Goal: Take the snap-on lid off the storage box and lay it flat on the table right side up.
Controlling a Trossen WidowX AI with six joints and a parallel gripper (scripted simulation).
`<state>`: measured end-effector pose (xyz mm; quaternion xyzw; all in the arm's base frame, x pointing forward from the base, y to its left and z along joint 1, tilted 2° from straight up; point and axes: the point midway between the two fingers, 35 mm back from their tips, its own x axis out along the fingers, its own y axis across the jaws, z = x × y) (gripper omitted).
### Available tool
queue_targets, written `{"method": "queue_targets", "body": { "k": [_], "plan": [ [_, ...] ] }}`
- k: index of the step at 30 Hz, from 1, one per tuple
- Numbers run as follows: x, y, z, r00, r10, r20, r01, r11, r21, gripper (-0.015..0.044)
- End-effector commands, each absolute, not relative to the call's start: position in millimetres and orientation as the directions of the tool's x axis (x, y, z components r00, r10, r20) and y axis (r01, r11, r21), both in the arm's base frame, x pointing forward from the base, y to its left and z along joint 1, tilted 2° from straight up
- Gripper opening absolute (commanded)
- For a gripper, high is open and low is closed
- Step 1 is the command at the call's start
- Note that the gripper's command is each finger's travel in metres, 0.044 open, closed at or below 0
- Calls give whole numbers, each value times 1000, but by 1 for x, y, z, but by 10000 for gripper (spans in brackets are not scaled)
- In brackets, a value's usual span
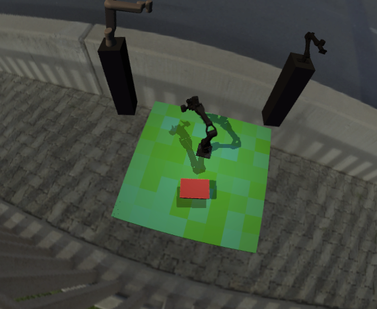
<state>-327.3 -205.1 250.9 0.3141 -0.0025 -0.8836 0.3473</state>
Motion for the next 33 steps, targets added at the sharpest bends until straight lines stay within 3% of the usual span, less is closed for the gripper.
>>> {"method": "queue_targets", "body": {
  "k": [1, 7, 21, 30, 33],
  "plan": [
    [-325, -207, 251, -557, -620, -554, 615, -755, 226, 374],
    [-256, -269, 248, -386, -731, -563, 700, -630, 338, 235],
    [-65, -337, 245, 82, -816, -572, 780, -304, 547, 235],
    [77, -313, 237, 430, -688, -584, 727, -120, 677, 235],
    [99, -303, 236, 482, -651, -586, 713, -98, 694, 235]
  ]
}}
